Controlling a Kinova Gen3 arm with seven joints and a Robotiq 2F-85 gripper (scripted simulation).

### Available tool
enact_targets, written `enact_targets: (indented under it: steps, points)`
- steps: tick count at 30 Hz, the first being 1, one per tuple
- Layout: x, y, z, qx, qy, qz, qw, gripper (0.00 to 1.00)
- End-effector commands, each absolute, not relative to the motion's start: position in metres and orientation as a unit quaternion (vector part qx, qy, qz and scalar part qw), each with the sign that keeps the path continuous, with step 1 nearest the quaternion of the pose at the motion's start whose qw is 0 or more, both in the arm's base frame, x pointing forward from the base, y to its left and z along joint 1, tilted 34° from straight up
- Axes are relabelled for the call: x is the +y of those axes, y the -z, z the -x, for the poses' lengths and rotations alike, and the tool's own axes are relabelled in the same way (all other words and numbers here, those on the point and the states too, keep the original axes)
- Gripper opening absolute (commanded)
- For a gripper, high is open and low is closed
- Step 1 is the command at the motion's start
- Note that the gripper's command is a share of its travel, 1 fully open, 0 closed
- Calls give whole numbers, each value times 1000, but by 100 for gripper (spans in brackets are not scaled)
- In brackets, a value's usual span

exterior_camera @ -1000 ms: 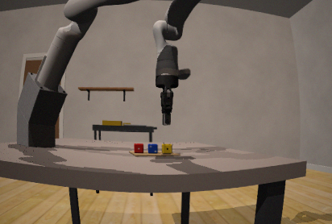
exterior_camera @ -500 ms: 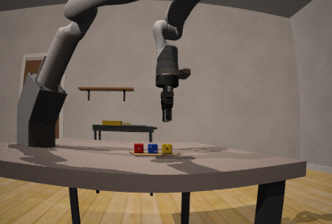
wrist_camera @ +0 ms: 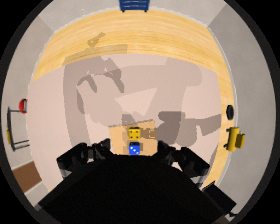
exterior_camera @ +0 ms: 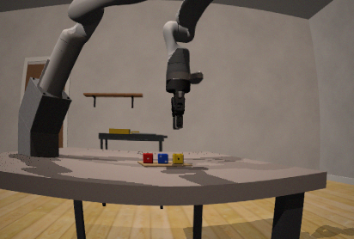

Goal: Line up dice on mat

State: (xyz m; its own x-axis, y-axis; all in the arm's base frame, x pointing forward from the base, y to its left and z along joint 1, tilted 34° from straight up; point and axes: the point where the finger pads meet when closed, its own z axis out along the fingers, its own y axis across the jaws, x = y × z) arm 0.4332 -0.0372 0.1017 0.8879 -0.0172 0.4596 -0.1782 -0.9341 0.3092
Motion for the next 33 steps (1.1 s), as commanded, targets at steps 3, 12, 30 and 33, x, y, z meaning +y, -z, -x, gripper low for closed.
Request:
enact_targets:
  steps: [3, 12, 30, 33]
  points:
    - [-34, -109, -430, -48, -233, -955, 175, 100]
    - [-27, -124, -422, -40, -232, -956, 177, 100]
    - [-9, -164, -401, -40, -232, -956, 177, 100]
    - [-8, -168, -399, -40, -232, -956, 177, 100]
